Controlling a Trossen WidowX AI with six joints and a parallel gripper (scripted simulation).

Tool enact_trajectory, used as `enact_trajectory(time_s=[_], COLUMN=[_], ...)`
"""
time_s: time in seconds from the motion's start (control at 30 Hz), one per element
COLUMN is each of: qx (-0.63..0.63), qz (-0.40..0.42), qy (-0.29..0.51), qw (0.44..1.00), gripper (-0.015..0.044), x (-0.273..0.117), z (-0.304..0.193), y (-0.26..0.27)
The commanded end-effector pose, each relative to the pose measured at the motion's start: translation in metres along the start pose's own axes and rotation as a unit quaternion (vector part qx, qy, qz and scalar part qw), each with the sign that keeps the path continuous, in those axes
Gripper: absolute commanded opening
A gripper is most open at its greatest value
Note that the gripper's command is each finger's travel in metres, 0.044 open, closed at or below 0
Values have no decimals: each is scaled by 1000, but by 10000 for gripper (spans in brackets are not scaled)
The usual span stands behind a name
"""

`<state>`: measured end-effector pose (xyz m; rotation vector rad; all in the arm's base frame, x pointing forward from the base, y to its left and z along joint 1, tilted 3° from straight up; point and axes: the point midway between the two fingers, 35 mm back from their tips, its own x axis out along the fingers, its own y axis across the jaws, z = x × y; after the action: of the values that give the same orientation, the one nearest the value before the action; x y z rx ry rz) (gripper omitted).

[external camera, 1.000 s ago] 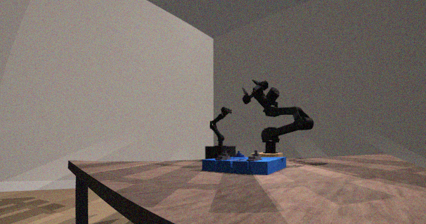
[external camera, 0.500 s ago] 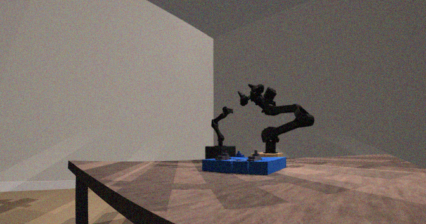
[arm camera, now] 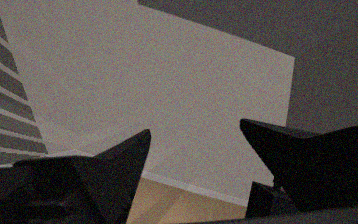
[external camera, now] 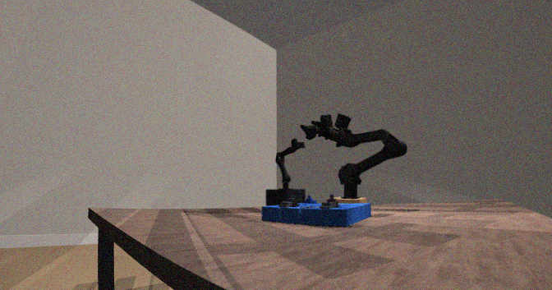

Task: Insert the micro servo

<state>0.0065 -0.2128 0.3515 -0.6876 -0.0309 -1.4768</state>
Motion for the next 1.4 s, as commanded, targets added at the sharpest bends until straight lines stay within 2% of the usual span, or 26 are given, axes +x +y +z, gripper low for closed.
enact_trajectory(time_s=[0.0,0.3,0.63,0.97,1.37], qx=[66,193,321,431,525], qz=[17,47,64,63,26], qy=[36,118,218,326,458], qw=[997,973,919,839,717], gripper=[440,440,440,440,440], x=[6,14,14,8,-13], z=[-14,-44,-76,-105,-134], y=[8,29,58,91,131])
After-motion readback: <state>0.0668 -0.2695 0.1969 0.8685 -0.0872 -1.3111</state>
